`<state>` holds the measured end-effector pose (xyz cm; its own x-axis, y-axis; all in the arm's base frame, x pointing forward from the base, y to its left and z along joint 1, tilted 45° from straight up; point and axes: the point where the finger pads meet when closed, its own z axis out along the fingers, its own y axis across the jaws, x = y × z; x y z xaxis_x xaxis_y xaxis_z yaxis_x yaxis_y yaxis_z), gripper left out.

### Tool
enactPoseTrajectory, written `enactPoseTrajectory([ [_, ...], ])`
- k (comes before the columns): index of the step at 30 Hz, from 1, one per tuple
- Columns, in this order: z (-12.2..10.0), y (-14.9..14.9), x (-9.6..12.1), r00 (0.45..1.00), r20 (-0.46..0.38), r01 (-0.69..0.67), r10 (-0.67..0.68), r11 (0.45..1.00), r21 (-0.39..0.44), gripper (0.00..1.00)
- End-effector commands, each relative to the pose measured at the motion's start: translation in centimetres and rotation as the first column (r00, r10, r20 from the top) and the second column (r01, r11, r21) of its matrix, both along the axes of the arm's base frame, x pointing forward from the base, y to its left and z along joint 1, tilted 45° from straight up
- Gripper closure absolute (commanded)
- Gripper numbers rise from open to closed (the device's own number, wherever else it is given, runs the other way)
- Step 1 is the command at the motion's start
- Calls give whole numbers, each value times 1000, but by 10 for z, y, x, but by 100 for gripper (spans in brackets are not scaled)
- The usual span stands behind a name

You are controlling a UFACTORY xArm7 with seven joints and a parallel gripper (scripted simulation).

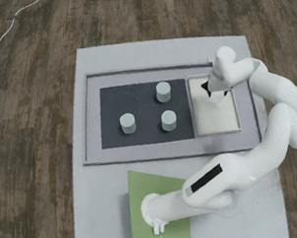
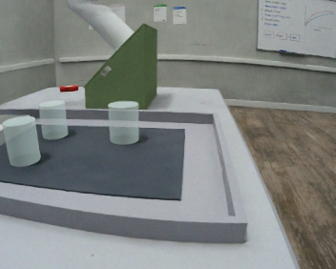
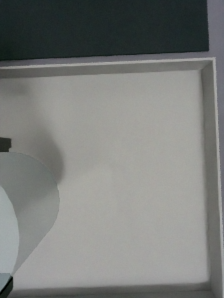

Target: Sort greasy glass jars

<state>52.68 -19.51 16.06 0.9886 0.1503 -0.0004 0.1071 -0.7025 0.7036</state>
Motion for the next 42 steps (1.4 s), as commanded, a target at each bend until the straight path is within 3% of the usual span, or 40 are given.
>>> enactPoseTrajectory([
  [1, -4, -3, 3, 1000, 4, -4, 4, 1000, 1, 100],
  [14, -26, -25, 6, 1000, 4, -4, 4, 1000, 1, 100],
  [42, -43, -41, 9, 1000, 4, -4, 4, 1000, 1, 100],
])
